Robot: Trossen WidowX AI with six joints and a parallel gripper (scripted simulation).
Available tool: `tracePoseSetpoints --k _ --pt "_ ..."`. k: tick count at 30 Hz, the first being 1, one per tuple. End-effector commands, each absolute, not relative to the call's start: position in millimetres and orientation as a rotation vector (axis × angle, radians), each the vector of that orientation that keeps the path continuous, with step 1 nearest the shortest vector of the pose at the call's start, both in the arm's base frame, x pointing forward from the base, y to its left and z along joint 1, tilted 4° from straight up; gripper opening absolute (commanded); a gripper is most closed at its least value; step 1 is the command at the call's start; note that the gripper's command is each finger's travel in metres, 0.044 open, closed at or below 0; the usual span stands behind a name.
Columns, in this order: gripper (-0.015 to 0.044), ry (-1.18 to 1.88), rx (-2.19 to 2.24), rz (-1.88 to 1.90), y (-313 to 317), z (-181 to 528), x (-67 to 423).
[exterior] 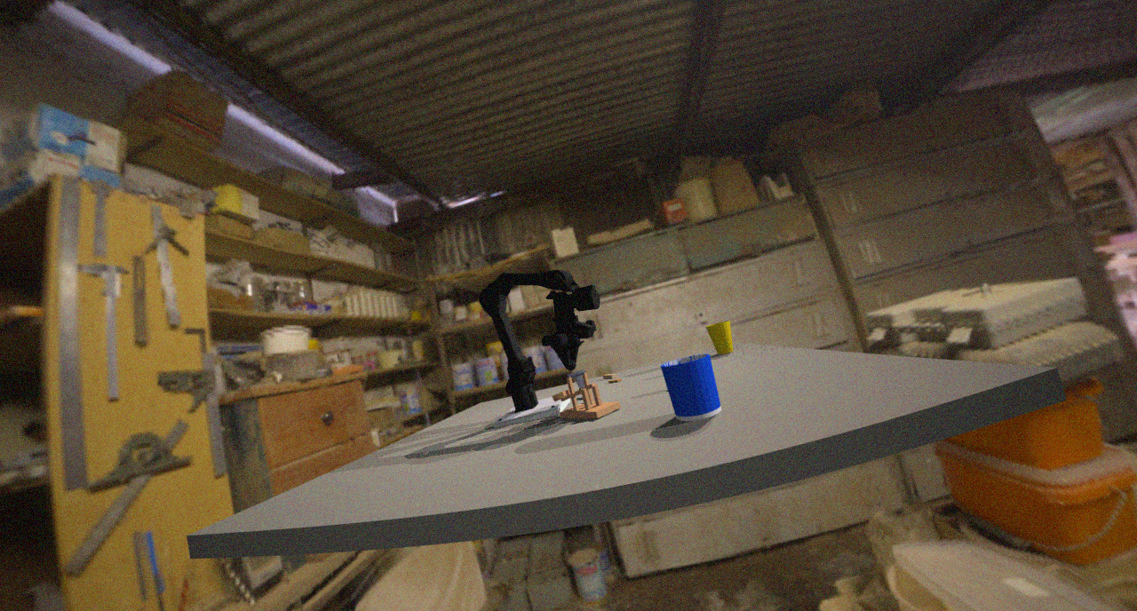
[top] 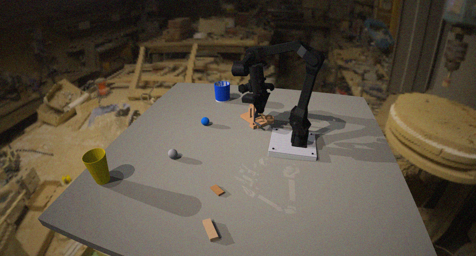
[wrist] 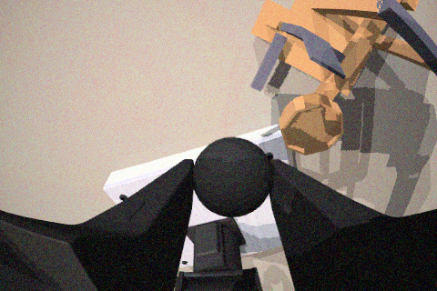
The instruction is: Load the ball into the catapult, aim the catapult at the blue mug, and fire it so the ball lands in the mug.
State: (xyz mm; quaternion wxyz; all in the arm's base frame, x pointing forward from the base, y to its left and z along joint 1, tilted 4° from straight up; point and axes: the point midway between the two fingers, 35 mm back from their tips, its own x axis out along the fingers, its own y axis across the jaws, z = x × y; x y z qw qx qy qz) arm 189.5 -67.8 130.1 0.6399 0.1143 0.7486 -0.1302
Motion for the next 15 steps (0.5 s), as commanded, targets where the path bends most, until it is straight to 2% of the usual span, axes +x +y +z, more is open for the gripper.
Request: tracePoseSetpoints --k 1,15 --pt "0.0000 1.731 0.341 -0.356 -78.7 126.6 184.3" --pt "0.0000 1.811 0.600 -0.524 -119.7 114.1 160.1"
